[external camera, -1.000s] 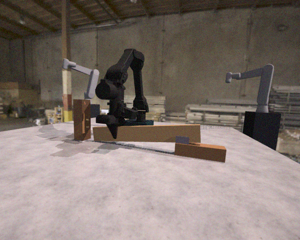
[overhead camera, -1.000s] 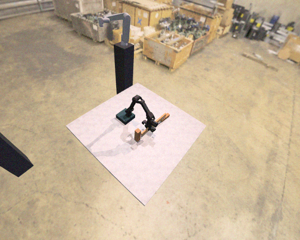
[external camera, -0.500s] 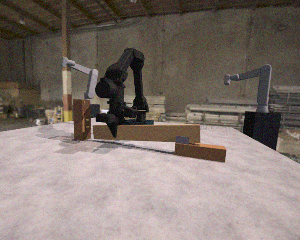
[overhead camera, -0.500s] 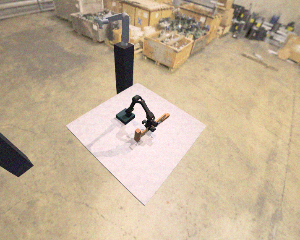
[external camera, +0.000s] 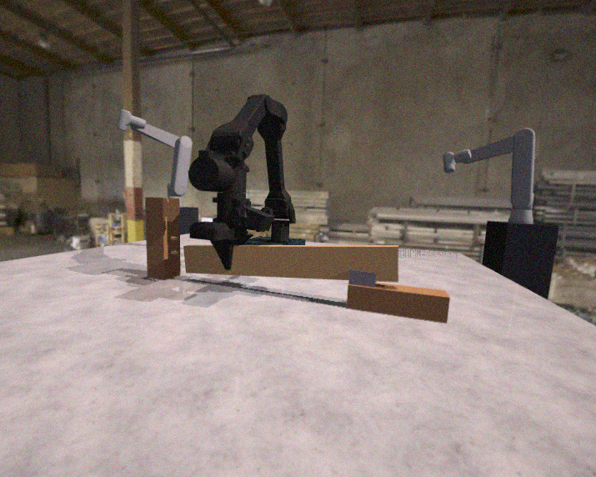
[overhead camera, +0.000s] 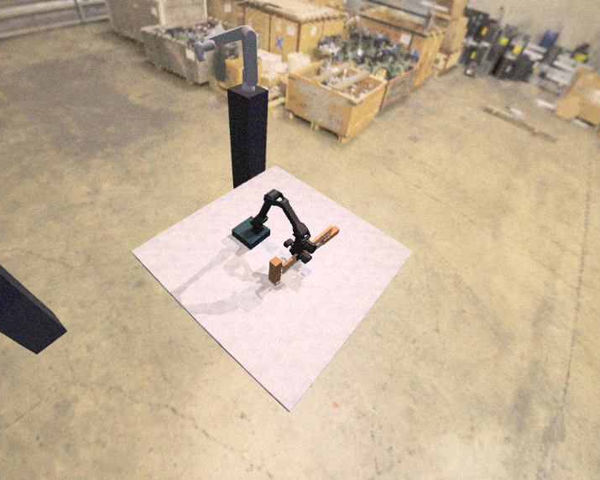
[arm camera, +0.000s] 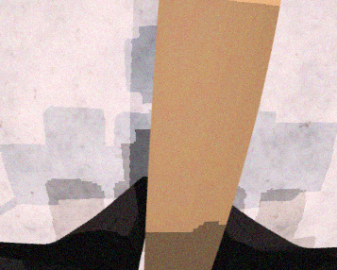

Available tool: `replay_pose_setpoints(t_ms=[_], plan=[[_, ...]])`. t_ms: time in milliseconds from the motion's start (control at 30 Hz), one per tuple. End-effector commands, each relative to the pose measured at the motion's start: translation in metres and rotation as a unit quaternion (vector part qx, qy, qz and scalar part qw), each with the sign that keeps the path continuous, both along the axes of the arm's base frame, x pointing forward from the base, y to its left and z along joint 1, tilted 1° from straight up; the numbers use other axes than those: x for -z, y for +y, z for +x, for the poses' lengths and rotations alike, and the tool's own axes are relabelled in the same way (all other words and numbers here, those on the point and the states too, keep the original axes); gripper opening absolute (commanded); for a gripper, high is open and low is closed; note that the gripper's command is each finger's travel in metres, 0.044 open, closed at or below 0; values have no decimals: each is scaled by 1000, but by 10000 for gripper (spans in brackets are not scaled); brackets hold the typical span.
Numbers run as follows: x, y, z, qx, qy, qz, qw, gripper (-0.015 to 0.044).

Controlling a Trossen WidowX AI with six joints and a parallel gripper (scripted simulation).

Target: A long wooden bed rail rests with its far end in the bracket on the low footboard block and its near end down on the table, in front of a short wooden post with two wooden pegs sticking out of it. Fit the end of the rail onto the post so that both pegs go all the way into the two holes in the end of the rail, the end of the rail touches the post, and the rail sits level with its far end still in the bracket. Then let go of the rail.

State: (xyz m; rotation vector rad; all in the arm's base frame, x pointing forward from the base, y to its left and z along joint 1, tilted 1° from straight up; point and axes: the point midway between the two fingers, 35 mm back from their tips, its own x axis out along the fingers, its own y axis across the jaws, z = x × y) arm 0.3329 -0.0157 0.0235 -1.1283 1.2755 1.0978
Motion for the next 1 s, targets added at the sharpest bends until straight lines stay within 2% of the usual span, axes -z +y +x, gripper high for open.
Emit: replay_pose_setpoints(t_ms=[0, 967], plan=[[-5, 1, 3, -1, -6, 5, 1000, 0], [-20, 1, 4, -1, -6, 5, 1000, 0]])
